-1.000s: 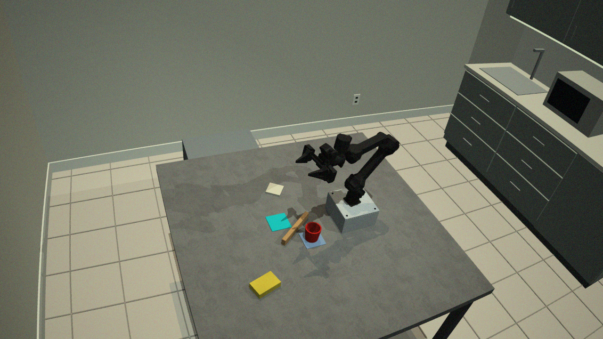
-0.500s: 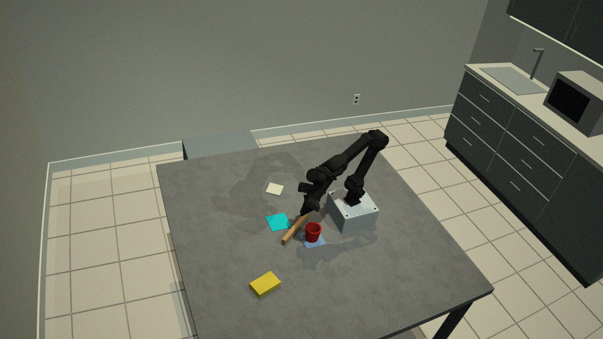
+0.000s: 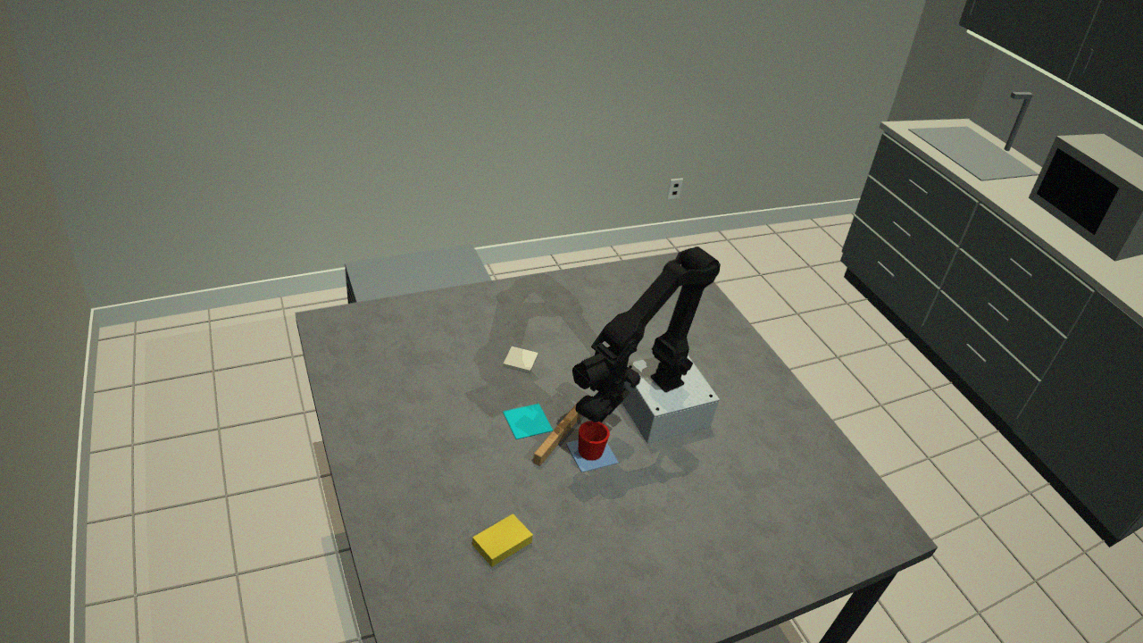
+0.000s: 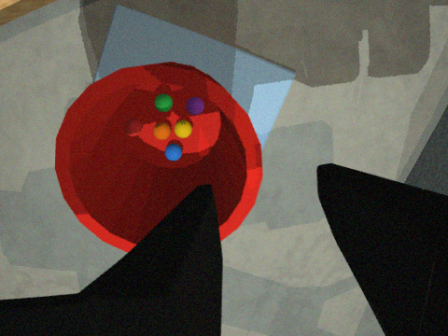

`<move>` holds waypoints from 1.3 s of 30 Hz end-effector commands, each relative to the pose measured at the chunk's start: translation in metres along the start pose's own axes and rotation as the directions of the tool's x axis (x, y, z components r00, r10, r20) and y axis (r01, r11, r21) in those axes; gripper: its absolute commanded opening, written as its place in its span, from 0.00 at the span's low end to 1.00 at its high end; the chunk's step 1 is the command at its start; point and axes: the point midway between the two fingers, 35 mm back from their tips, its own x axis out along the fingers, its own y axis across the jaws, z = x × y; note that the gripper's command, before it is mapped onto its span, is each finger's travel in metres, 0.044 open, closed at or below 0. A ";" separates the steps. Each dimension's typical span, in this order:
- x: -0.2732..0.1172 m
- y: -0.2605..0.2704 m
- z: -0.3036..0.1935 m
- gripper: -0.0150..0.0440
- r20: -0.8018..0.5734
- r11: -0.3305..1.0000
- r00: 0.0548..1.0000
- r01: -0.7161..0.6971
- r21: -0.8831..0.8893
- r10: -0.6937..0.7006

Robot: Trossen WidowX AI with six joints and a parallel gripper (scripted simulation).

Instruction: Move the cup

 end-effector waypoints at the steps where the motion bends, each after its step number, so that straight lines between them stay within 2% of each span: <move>1: 0.001 0.002 0.000 0.50 -0.003 1.000 1.000 0.001 0.009 -0.001; 39: 0.062 0.002 0.000 0.50 -0.003 1.000 1.000 0.002 0.009 -0.002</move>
